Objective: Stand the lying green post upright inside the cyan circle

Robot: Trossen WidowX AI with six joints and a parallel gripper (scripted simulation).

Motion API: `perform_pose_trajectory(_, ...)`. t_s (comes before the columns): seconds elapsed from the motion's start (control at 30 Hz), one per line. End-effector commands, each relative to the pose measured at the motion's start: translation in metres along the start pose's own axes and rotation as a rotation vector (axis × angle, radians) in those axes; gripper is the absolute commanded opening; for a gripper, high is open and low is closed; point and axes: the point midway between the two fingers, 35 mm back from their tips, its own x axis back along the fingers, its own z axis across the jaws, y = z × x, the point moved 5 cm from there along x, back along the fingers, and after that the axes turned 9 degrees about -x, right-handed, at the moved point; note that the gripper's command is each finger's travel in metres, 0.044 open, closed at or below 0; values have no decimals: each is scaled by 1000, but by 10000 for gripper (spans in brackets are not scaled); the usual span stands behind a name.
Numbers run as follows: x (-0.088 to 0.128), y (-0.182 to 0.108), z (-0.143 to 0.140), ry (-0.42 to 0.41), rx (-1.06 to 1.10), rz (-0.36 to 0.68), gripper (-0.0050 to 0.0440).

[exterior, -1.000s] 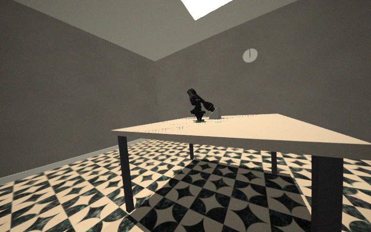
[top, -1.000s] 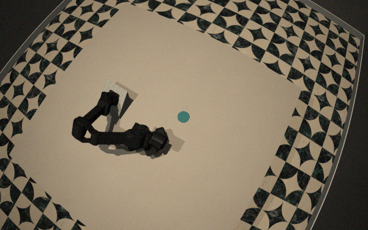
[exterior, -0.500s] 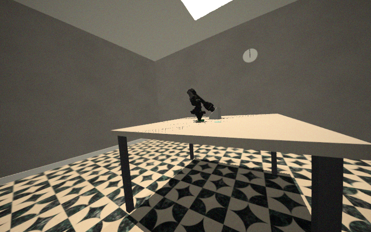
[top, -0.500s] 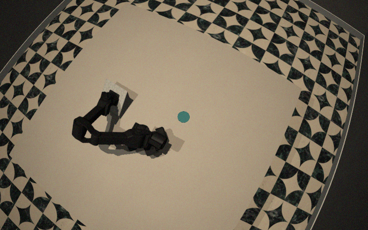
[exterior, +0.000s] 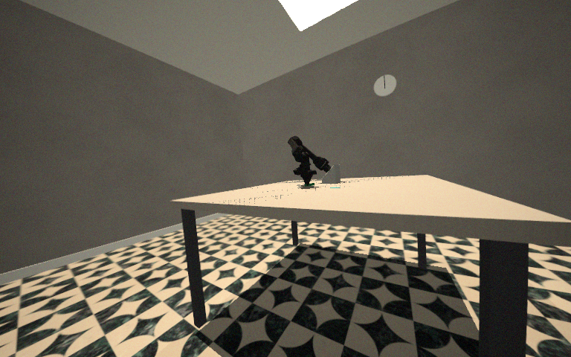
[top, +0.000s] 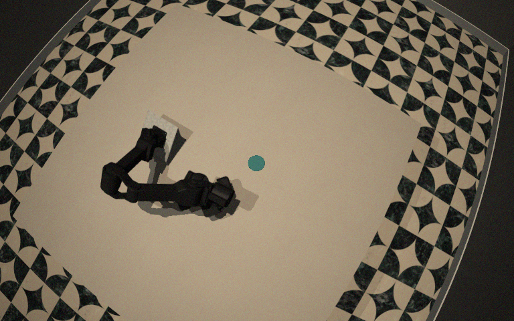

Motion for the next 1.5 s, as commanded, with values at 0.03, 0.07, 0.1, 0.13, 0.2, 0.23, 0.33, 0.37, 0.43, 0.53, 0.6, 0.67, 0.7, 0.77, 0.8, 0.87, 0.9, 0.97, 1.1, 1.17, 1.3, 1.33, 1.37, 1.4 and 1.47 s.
perform_pose_trajectory(0.03, 15, 3, 5, 11, -3, -4, 22)
perform_pose_trajectory(0.07, 15, 3, 5, 11, -3, -4, 22)
perform_pose_trajectory(0.1, 15, 3, 5, 11, -3, -4, 22)
perform_pose_trajectory(0.13, 19, 3, 5, 12, -3, -3, 22)
perform_pose_trajectory(0.2, 25, 3, 6, 13, -3, -2, 22)
perform_pose_trajectory(0.23, 28, 3, 6, 13, -3, -2, 22)
perform_pose_trajectory(0.33, 38, 3, 7, 14, -3, -1, 22)
perform_pose_trajectory(0.37, 41, 3, 7, 15, -3, -1, 22)
perform_pose_trajectory(0.43, 48, 3, 7, 15, -3, 0, 22)
perform_pose_trajectory(0.53, 58, 3, 7, 15, -3, 0, 22)
perform_pose_trajectory(0.6, 64, 3, 7, 14, -3, 0, 22)
perform_pose_trajectory(0.67, 64, 3, 7, 14, -3, 0, 22)
perform_pose_trajectory(0.7, 68, 3, 7, 14, -3, 0, 22)
perform_pose_trajectory(0.77, 74, 3, 7, 14, -3, -1, 22)
perform_pose_trajectory(0.8, 77, 3, 6, 13, -3, -1, 22)
perform_pose_trajectory(0.87, 84, 2, 6, 13, -3, -1, 22)
perform_pose_trajectory(0.9, 87, 2, 5, 12, -3, -2, 22)
perform_pose_trajectory(0.97, 94, 2, 4, 11, -3, -3, 22)
perform_pose_trajectory(1.1, 106, 1, 2, 9, -4, -5, 22)
perform_pose_trajectory(1.17, 113, 1, 1, 7, -4, -6, 22)
perform_pose_trajectory(1.3, 117, 0, 0, 6, -4, -8, 22)
perform_pose_trajectory(1.33, 117, 0, 0, 6, -4, -8, 22)
perform_pose_trajectory(1.37, 118, 0, 0, 6, -2, -7, 22)
perform_pose_trajectory(1.4, 118, 0, 1, 6, 4, -7, 22)
perform_pose_trajectory(1.47, 118, 0, 3, 7, 27, -4, 22)
